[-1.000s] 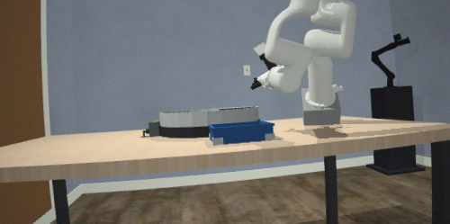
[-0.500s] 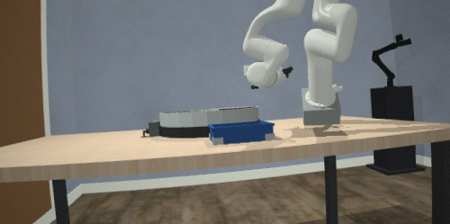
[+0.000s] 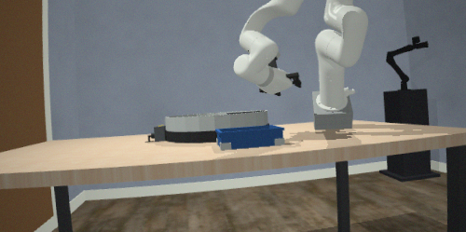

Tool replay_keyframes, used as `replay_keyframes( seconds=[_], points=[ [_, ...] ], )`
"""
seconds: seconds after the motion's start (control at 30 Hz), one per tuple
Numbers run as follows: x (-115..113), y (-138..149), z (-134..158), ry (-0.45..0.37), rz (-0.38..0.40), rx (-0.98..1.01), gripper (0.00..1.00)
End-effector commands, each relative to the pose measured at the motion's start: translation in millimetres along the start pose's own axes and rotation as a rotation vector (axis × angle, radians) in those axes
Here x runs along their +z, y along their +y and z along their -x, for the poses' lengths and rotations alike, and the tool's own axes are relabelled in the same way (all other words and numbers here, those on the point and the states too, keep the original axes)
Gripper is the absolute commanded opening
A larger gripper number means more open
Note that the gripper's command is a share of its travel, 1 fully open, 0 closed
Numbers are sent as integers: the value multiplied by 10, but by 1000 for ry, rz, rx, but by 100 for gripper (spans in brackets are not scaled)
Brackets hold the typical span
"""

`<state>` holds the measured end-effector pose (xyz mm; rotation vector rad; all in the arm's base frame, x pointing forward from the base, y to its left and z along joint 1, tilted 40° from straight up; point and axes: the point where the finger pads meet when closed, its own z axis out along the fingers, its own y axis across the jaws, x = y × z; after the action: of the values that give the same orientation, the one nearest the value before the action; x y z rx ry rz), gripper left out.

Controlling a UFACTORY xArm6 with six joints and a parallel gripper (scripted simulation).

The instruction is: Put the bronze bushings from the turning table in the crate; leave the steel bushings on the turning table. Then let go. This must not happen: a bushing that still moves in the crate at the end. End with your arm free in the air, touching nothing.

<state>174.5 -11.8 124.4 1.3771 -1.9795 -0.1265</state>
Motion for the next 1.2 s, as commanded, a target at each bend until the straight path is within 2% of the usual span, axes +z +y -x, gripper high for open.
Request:
replay_keyframes(
  seconds=[0.0, 0.03, 0.07, 0.17, 0.53, 0.6, 0.63, 0.73, 1.1, 1.17],
  points=[
    [12, -26, 57, -111, 68, 40, 100],
    [12, -26, 57, -111, 68, 40, 100],
    [0, -64, 95, -190, 106, 75, 100],
    [-14, -99, 118, -249, 133, 102, 100],
    [-143, -373, 159, -553, 238, 259, 100],
    [-143, -373, 159, -553, 238, 259, 100],
    [-186, -471, 140, -633, 257, 305, 100],
    [-217, -548, 116, -692, 270, 341, 100],
    [-354, -999, -152, -989, 306, 544, 100],
    [-354, -999, -152, -989, 306, 544, 100]
  ],
)
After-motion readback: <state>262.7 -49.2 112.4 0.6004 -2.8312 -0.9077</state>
